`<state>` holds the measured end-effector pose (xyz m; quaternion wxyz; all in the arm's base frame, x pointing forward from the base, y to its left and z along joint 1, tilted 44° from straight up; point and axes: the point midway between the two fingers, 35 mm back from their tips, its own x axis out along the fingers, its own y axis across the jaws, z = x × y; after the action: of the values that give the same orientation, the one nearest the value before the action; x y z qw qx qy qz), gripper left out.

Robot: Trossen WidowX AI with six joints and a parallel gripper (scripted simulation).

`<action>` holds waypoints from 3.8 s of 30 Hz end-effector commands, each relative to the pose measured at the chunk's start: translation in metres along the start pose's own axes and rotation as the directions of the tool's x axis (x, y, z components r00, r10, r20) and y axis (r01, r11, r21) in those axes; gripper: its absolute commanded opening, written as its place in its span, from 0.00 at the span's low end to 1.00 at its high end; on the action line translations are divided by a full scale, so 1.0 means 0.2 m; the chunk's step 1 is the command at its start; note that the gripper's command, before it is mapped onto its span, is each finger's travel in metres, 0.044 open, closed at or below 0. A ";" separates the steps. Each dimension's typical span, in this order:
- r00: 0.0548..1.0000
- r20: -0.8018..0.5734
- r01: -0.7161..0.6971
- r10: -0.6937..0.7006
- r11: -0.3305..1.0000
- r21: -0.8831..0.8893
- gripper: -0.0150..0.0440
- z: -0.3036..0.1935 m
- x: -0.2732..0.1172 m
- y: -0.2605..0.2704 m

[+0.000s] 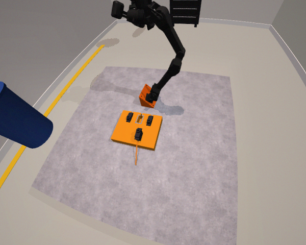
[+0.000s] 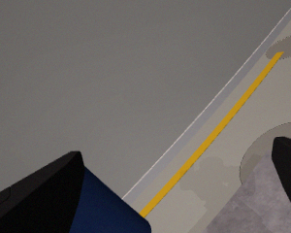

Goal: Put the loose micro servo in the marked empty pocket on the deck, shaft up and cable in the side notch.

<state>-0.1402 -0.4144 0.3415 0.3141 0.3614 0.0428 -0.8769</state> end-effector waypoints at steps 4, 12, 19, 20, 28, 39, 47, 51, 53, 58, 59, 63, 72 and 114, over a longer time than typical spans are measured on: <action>0.999 -0.029 -0.021 0.019 0.999 -0.044 1.00 -0.05 0.00 0.04; 0.982 -0.168 -0.131 0.092 0.962 -0.239 1.00 -0.30 -0.01 0.21; 0.957 -0.262 -0.212 0.121 0.911 -0.353 1.00 -0.49 -0.04 0.31; 0.952 -0.280 -0.229 0.126 0.899 -0.374 1.00 -0.52 -0.05 0.33; 0.893 -0.422 -0.374 0.154 0.775 -0.510 1.00 -0.80 -0.12 0.45; 0.780 -0.609 -0.577 0.142 0.540 -0.613 1.00 -1.18 -0.26 0.55; 0.679 -0.728 -0.710 0.094 0.334 -0.620 1.00 -1.46 -0.39 0.57; 0.622 -0.781 -0.770 0.057 0.225 -0.597 1.00 -1.60 -0.46 0.57; 0.597 -0.801 -0.793 0.036 0.178 -0.583 1.00 -1.67 -0.50 0.56; 0.524 -0.852 -0.850 -0.023 0.046 -0.524 1.00 -1.83 -0.60 0.53; 0.508 -0.860 -0.860 -0.036 0.021 -0.509 1.00 -1.86 -0.62 0.52; 0.446 -0.890 -0.894 -0.093 -0.080 -0.440 1.00 -1.98 -0.71 0.48; 0.305 -0.922 -0.932 -0.238 -0.274 -0.237 1.00 -2.23 -0.91 0.35; 0.042 -0.838 -0.851 -0.544 -0.459 0.255 1.00 -2.76 -1.27 -0.09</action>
<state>0.3218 -0.1062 0.1038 0.7084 0.2880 0.6053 0.2211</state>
